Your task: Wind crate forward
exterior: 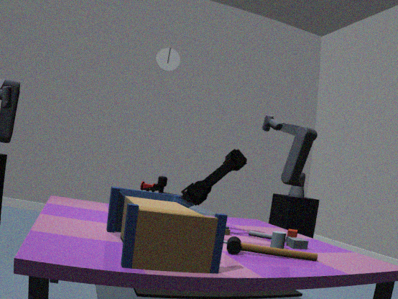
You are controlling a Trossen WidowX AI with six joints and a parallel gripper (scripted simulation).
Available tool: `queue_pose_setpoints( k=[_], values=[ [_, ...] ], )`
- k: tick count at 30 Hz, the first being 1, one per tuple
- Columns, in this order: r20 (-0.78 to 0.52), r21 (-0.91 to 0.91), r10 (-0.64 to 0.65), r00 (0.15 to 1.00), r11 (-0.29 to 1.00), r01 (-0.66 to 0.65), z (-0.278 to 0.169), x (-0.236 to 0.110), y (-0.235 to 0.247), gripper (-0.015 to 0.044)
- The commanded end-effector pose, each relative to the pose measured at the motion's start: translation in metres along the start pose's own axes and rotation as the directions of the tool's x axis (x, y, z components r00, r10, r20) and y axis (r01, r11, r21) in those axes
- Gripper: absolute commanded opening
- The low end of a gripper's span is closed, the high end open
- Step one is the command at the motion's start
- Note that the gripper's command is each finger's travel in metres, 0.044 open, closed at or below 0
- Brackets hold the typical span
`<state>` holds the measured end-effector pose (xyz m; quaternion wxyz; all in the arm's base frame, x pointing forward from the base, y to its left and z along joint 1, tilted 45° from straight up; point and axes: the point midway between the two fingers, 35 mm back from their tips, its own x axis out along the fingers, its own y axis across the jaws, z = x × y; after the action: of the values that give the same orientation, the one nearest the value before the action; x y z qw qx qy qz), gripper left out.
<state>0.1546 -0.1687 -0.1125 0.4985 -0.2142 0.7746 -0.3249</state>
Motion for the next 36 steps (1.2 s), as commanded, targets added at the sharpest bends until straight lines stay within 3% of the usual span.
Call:
queue_pose_setpoints(
  k=[1, 36],
  values=[
    [0.004, 0.006, 0.014, 1.000, 1.000, -0.014, 0.001, 0.000, 0.003, 0.0240],
    [0.000, 0.000, -0.001, 1.000, 1.000, 0.001, -0.003, 0.000, -0.007, 0.0240]
  ],
)
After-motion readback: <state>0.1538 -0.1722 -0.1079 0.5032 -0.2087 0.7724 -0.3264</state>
